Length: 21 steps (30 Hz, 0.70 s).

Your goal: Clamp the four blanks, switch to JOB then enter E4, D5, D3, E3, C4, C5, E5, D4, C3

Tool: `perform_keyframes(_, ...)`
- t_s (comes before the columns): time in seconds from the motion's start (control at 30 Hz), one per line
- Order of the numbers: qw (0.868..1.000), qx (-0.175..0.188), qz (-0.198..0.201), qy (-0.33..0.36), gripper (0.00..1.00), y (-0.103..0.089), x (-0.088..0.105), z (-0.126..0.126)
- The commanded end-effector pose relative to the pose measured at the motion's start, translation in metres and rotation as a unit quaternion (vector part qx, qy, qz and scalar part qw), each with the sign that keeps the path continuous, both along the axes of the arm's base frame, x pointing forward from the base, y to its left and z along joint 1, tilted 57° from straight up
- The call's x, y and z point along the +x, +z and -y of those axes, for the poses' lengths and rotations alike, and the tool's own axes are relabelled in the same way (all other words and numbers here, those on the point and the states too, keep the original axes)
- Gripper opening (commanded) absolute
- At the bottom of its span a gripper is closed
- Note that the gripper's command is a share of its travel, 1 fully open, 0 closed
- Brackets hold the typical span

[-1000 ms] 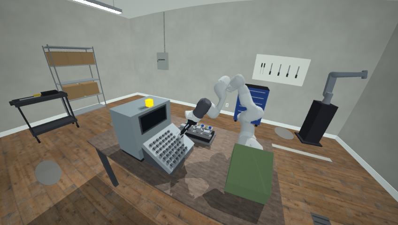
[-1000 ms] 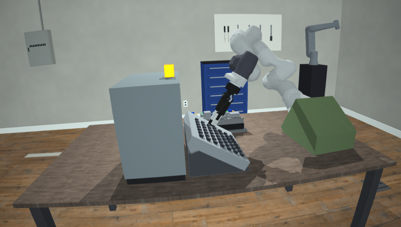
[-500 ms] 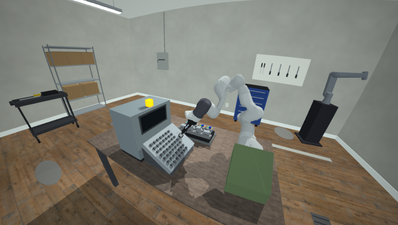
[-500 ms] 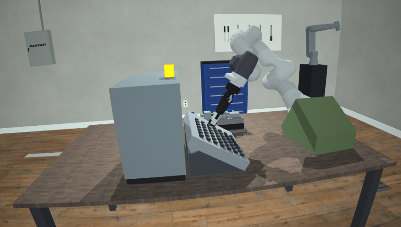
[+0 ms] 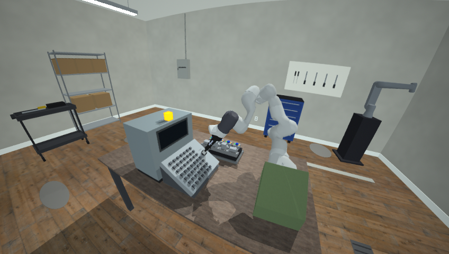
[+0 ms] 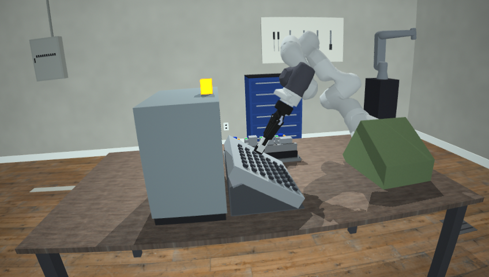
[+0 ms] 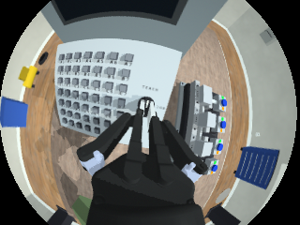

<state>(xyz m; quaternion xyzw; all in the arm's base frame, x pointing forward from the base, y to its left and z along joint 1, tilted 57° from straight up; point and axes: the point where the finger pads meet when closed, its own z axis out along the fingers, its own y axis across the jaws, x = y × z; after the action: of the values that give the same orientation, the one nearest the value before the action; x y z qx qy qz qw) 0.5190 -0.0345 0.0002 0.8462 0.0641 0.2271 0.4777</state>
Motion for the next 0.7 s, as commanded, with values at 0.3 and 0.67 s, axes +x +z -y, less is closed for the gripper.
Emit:
perform_keyframes(0.3,1.0,0.0,0.001,0.0,0.0,-0.0003,0.0012,0.0008)
perform_keyframes(0.67,1.0,0.002,0.004,-0.001,0.0,-0.0003,0.0012,0.0008)
